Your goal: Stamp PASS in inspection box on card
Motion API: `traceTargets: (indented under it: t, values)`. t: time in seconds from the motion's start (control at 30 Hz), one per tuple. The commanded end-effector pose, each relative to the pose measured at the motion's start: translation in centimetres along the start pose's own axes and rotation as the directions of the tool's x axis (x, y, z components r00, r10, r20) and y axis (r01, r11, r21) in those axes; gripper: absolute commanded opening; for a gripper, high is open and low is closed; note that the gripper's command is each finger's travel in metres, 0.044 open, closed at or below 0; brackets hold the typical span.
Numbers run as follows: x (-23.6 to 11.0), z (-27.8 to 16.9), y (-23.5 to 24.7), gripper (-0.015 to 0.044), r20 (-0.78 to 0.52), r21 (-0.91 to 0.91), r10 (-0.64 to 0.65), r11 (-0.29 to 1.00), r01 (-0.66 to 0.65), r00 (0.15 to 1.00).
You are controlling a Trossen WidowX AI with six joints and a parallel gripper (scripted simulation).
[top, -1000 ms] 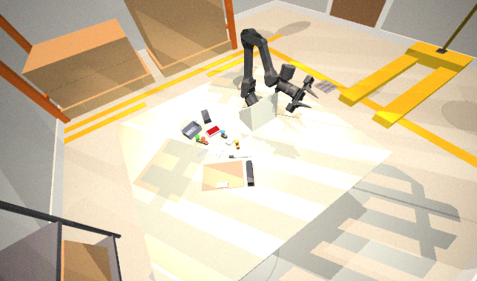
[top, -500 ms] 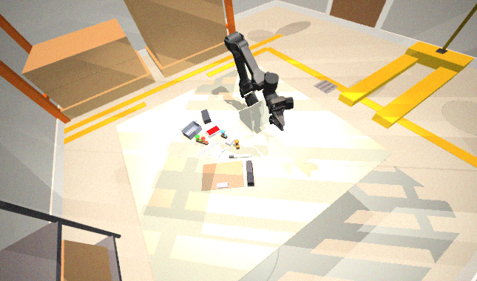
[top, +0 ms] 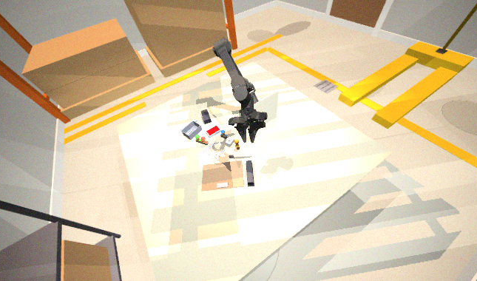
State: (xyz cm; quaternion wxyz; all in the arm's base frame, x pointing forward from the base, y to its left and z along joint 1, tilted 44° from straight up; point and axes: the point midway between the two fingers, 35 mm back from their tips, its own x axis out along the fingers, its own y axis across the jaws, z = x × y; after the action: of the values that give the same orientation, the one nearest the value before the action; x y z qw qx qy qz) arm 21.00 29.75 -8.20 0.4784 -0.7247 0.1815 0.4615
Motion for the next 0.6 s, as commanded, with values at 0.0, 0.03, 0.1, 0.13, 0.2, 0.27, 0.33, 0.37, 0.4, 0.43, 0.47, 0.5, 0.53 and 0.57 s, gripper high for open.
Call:
traceTargets:
  t: [0.0,0.03,0.1,0.13,0.2,0.27,0.33,0.37,0.4,0.43,0.47,0.5,0.53,0.57]
  values:
    - [1.1,-6.2,-2.8,0.0226,-0.15,0.313,0.053,0.95,-0.003,0.987]
    - [1.3,-7.8,-3.3,0.0226,-0.183,0.385,0.07,0.923,0.005,0.981]
    - [1.5,-10.9,-4.1,0.0226,-0.242,0.512,0.108,0.858,0.033,0.964]
    - [1.5,-12.1,-4.4,0.0226,-0.264,0.558,0.124,0.828,0.047,0.956]
    - [1.6,-14.6,-4.7,0.0226,-0.305,0.646,0.157,0.759,0.083,0.939]
    - [1.5,-17.2,-5.0,0.0226,-0.348,0.728,0.196,0.672,0.133,0.917]
    - [1.2,-19.8,-5.2,0.0226,-0.388,0.795,0.238,0.576,0.192,0.89]
    - [1.0,-21.2,-5.3,0.0226,-0.406,0.821,0.26,0.525,0.225,0.876]
    - [0.8,-22.5,-5.2,0.0226,-0.423,0.843,0.283,0.473,0.259,0.861]
    - [0.6,-23.8,-5.2,0.0226,-0.438,0.858,0.305,0.421,0.293,0.846]
    - [0.3,-25.0,-5.2,0.0226,-0.453,0.869,0.326,0.371,0.329,0.83]
    - [-0.1,-26.2,-5.1,0.0226,-0.465,0.875,0.349,0.318,0.364,0.813]
    - [-0.6,-27.6,-5.0,0.0226,-0.479,0.877,0.377,0.255,0.408,0.793]
    - [-1.2,-29.1,-4.9,0.0226,-0.491,0.87,0.407,0.189,0.455,0.77]
